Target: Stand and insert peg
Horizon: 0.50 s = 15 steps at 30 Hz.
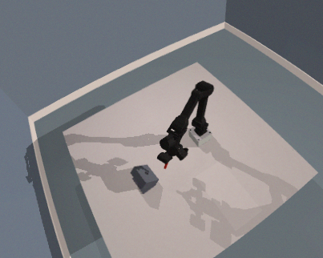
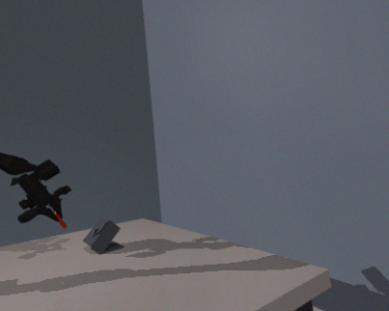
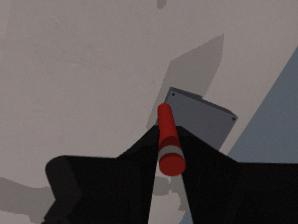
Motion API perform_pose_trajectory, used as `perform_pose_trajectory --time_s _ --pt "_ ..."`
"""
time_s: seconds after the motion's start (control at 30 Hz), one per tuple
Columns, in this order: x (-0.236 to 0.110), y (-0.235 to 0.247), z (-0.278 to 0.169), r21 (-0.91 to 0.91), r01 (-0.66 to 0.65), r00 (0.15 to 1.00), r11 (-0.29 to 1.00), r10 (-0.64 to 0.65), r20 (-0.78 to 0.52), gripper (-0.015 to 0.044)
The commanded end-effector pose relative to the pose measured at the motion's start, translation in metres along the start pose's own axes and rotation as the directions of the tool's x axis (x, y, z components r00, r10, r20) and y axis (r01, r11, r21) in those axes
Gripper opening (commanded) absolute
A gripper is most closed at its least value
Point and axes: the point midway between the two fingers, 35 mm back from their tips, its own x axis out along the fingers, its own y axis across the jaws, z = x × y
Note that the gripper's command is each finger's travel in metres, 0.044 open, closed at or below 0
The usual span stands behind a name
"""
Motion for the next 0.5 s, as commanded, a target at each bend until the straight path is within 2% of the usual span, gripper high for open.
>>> perform_pose_trajectory --time_s 0.0,0.47 --pt "0.001 0.001 -0.007 0.045 0.022 1.0 0.999 -0.021 -0.021 0.0" --pt "-0.003 -0.008 -0.033 0.187 0.141 0.988 0.972 -0.126 -0.092 0.0"
